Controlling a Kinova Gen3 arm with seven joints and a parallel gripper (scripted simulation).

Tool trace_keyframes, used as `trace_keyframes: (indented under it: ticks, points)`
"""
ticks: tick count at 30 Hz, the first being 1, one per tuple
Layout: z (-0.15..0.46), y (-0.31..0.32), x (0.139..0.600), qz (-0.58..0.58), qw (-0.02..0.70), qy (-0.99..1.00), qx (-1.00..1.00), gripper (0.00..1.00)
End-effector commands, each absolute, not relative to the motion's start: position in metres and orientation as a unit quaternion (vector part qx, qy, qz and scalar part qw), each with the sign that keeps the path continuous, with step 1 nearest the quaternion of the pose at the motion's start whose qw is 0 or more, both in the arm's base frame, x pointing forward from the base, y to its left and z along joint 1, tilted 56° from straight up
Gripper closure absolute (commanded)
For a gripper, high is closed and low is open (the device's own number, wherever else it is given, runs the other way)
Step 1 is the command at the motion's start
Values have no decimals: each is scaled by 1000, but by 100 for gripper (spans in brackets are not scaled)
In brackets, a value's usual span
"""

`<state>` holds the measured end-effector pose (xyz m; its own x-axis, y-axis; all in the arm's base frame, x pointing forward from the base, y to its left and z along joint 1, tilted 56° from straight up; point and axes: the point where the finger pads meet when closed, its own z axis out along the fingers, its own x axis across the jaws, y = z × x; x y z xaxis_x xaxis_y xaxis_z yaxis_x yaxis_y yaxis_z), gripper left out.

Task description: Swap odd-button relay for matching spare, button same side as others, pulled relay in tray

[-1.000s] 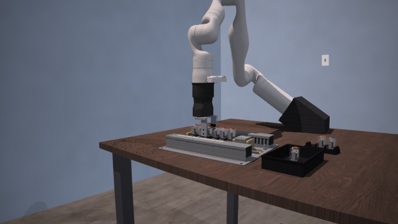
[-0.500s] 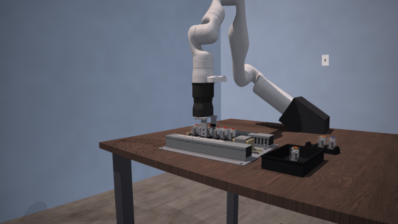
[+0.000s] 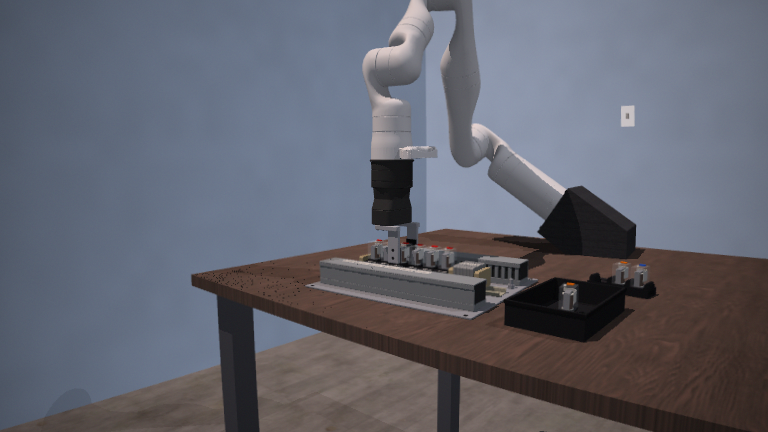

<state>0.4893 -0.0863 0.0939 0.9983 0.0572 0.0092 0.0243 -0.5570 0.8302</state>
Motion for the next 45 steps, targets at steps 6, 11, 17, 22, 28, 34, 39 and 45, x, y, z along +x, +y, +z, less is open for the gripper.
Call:
trace_keyframes:
  ticks: [6, 11, 17, 22, 28, 34, 39, 45]
  points:
    - [94, -85, 490, 18, 470, 24, 882, 0]
    - [95, -84, 490, 19, 469, 23, 882, 0]
    - [96, -83, 490, 19, 469, 21, 883, 0]
    - [96, -82, 490, 20, 468, 19, 883, 0]
    - [95, -84, 489, 18, 469, 22, 883, 0]
    - [96, -82, 489, 19, 469, 21, 883, 0]
    - [97, -81, 489, 20, 468, 19, 883, 0]
    - [95, -83, 489, 18, 469, 23, 883, 0]
